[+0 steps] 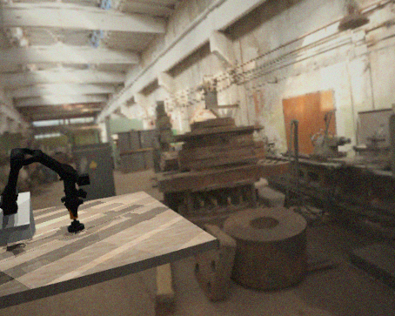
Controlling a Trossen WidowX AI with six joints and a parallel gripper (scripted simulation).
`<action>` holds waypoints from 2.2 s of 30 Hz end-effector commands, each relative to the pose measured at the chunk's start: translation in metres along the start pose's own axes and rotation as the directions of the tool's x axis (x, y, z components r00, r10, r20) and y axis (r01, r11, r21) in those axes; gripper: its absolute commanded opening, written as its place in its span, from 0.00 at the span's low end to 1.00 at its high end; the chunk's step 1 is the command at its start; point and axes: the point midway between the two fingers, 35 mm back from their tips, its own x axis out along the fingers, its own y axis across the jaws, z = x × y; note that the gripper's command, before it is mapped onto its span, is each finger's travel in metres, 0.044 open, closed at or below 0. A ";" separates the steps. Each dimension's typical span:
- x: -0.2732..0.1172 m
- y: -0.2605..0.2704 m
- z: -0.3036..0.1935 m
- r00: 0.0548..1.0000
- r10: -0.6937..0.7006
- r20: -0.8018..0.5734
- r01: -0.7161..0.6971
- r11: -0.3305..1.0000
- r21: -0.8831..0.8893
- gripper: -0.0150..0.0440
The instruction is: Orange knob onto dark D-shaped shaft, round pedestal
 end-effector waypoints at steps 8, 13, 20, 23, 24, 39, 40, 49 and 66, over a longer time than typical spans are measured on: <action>-0.002 -0.002 0.002 1.000 -0.002 0.005 0.003 0.981 -0.194 0.25; 0.000 -0.005 0.002 1.000 -0.002 0.005 0.003 0.981 -0.194 0.25; 0.000 -0.003 0.003 1.000 -0.002 0.005 0.003 0.981 -0.194 0.25; 0.000 -0.002 0.002 1.000 -0.002 0.005 0.003 0.981 -0.194 0.25; 0.000 -0.002 0.002 1.000 -0.002 0.005 0.003 0.981 -0.194 0.25; 0.004 -0.002 0.001 1.000 -0.002 0.005 0.003 0.981 -0.194 0.25; 0.004 -0.002 0.001 1.000 -0.002 0.005 0.003 0.981 -0.194 0.25; 0.005 -0.002 0.001 1.000 -0.002 0.004 0.003 0.982 -0.190 0.25; 0.005 -0.002 0.001 1.000 -0.002 0.004 0.003 0.979 -0.202 0.25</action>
